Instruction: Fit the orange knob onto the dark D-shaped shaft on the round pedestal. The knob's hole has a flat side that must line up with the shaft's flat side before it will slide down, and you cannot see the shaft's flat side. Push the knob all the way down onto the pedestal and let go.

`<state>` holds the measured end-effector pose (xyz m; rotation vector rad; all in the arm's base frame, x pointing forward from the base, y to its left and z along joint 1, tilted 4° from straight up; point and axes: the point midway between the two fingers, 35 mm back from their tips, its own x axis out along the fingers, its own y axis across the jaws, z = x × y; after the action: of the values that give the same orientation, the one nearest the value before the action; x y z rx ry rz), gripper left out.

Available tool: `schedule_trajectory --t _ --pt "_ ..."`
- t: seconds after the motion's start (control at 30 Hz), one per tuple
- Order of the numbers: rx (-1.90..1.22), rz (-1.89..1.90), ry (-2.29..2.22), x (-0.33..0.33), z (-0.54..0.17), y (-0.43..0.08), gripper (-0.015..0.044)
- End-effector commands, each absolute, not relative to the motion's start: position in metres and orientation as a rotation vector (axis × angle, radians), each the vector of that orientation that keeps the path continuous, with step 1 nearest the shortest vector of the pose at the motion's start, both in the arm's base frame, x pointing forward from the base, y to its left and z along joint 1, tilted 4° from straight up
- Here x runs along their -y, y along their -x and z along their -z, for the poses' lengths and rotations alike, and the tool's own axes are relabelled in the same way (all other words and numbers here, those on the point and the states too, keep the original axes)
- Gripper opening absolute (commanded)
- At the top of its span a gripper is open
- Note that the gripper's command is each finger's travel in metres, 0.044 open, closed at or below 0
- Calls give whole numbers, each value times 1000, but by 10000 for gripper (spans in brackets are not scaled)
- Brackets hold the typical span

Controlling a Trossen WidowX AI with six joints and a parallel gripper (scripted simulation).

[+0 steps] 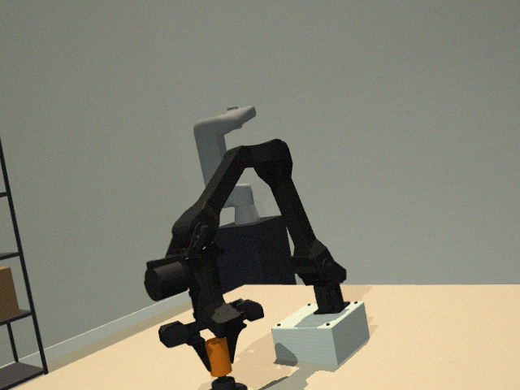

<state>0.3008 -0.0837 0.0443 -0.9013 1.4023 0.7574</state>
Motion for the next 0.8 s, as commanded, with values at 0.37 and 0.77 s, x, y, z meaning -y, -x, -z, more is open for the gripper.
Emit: schedule_trajectory --t 0.37,0.77 --pt "-1398 -761 905 84 -49 -303 0" --pt "-1335 -919 1066 85 -48 -306 0"
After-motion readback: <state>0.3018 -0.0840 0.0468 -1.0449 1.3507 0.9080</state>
